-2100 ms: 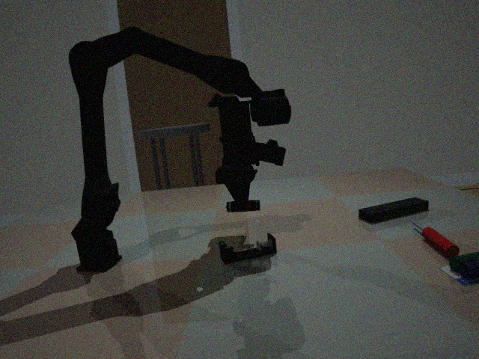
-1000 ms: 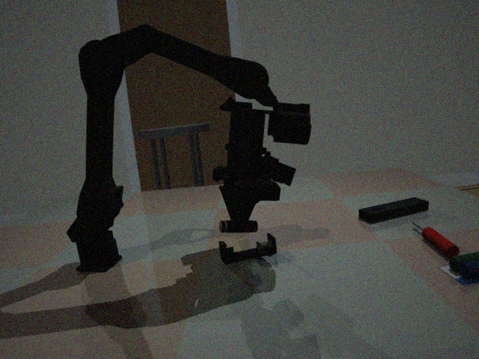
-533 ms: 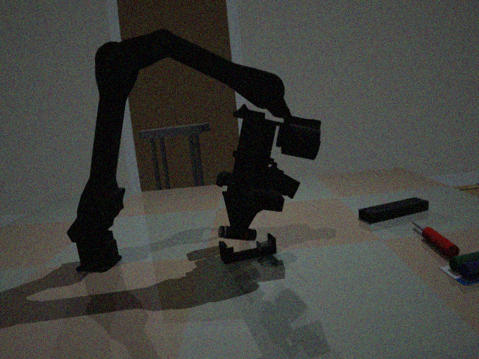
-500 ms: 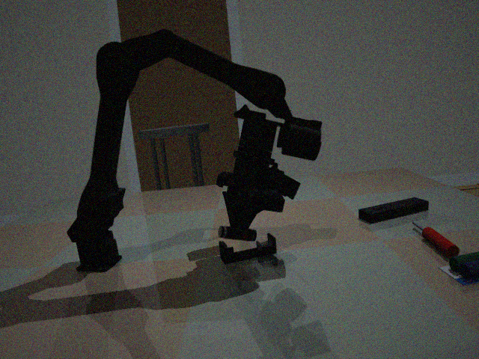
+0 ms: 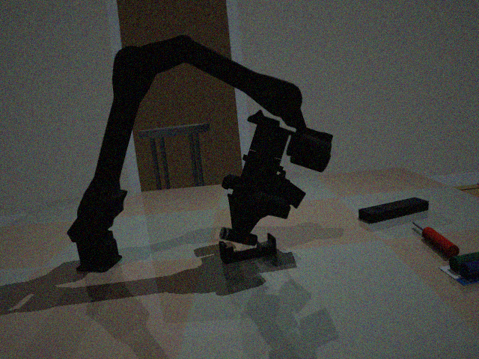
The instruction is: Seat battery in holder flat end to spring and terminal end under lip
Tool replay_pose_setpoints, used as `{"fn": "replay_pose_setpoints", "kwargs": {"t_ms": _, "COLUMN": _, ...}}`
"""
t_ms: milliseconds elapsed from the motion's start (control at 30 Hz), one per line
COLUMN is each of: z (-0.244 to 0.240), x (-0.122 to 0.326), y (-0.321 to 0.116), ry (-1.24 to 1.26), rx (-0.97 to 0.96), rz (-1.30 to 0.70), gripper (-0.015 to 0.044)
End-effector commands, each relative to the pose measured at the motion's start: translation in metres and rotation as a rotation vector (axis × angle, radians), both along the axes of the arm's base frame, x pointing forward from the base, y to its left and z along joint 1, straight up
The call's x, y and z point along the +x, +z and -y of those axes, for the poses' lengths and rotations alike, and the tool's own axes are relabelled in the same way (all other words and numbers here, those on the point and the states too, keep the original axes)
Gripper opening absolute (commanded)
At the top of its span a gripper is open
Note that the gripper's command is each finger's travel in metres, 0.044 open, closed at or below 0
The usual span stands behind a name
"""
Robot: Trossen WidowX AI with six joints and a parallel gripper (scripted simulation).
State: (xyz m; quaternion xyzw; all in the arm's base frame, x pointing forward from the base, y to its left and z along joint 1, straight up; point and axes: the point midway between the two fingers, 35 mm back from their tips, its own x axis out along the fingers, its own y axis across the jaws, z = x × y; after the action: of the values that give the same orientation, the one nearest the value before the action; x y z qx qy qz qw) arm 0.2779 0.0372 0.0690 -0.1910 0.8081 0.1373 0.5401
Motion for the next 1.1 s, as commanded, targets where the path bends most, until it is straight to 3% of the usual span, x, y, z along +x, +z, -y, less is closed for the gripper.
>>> {"fn": "replay_pose_setpoints", "kwargs": {"t_ms": 0, "z": 0.0, "x": 0.002, "y": -0.002, "ry": -0.003, "rx": -0.017, "rz": -0.024, "gripper": 0.0065}}
{"fn": "replay_pose_setpoints", "kwargs": {"t_ms": 1067, "z": -0.007, "x": 0.016, "y": -0.009, "ry": -0.006, "rx": -0.046, "rz": -0.094, "gripper": 0.0065}}
